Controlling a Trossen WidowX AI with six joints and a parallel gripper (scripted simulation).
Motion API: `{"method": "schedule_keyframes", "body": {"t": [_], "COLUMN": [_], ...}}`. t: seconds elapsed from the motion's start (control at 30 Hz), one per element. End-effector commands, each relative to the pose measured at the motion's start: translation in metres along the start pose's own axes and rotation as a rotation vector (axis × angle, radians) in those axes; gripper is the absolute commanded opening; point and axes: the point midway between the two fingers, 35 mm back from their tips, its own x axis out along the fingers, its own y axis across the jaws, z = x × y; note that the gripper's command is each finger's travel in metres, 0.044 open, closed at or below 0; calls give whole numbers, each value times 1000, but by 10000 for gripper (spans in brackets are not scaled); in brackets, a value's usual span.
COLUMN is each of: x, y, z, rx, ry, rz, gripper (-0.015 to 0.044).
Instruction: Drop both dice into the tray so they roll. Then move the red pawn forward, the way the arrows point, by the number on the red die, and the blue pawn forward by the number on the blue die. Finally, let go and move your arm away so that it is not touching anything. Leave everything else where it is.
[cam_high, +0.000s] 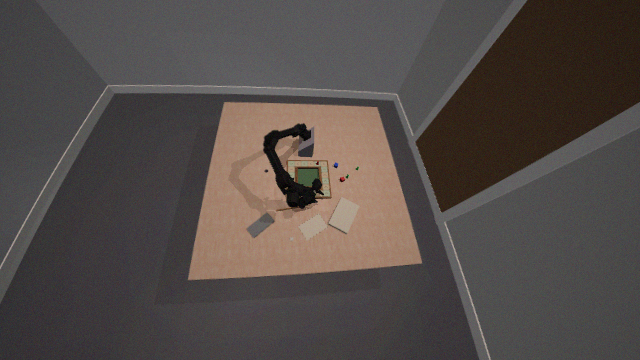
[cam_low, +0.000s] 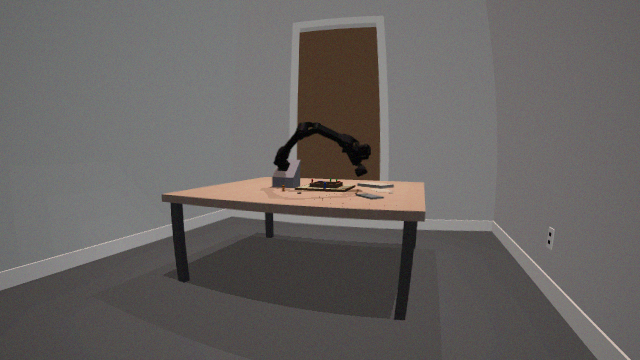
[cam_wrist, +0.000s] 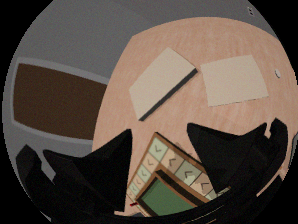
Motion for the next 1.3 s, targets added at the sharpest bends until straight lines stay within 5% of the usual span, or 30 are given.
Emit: {"method": "schedule_keyframes", "body": {"t": [0.0,0.3,0.5,1.27], "x": [48,127,157,176], "y": [46,132,173,153], "z": [-17,-78,-125,-142], "rx": [59,99,39,36], "ry": [194,486,495,492], "rz": [-73,-457,-809,-823], "gripper": [275,275,275,275]}}
